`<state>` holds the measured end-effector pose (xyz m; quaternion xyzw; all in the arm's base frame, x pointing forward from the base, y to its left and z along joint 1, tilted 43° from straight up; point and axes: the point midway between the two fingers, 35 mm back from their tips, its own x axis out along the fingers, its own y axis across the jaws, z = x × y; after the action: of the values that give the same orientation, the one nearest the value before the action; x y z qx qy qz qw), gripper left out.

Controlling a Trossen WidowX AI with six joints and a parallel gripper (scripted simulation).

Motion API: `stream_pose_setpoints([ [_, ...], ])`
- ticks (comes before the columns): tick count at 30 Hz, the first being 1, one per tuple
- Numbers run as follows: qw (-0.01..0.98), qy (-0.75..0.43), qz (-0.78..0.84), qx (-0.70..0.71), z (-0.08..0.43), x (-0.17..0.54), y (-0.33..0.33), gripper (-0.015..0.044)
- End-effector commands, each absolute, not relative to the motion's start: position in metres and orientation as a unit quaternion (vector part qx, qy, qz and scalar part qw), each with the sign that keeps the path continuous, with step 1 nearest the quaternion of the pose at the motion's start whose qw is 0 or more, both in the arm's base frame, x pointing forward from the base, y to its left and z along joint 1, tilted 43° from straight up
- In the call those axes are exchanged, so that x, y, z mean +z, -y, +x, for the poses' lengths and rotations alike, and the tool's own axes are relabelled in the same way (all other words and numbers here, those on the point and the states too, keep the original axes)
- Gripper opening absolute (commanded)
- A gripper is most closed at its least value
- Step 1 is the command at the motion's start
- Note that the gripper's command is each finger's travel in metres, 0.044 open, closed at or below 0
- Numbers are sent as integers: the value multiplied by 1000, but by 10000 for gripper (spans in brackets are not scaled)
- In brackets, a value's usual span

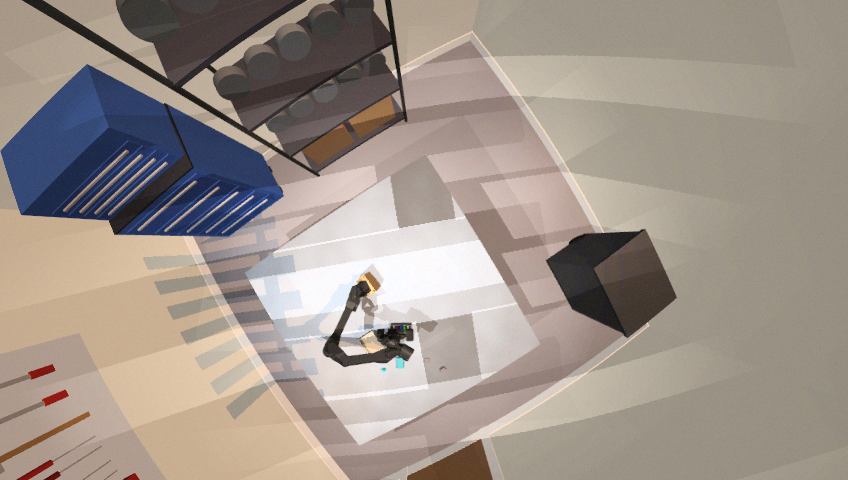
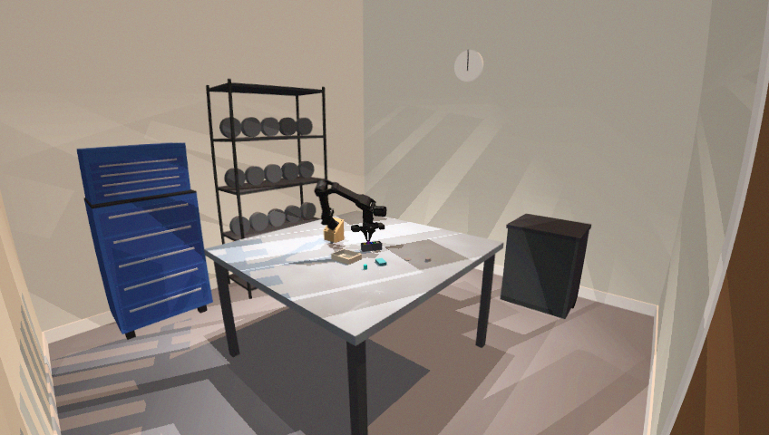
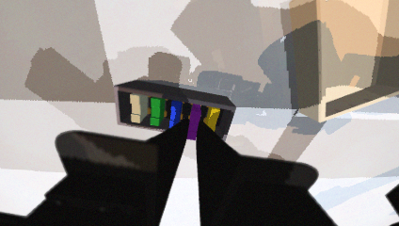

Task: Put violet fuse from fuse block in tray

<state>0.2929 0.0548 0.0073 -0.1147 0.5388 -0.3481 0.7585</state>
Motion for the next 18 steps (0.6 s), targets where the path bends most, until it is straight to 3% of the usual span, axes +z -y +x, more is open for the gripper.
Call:
stream_pose_setpoints([
  [1, 760, -539, -111, -347, 293, 10, -58, 0],
  [18, 759, -539, -112, -347, 291, 16, -63, 0],
])
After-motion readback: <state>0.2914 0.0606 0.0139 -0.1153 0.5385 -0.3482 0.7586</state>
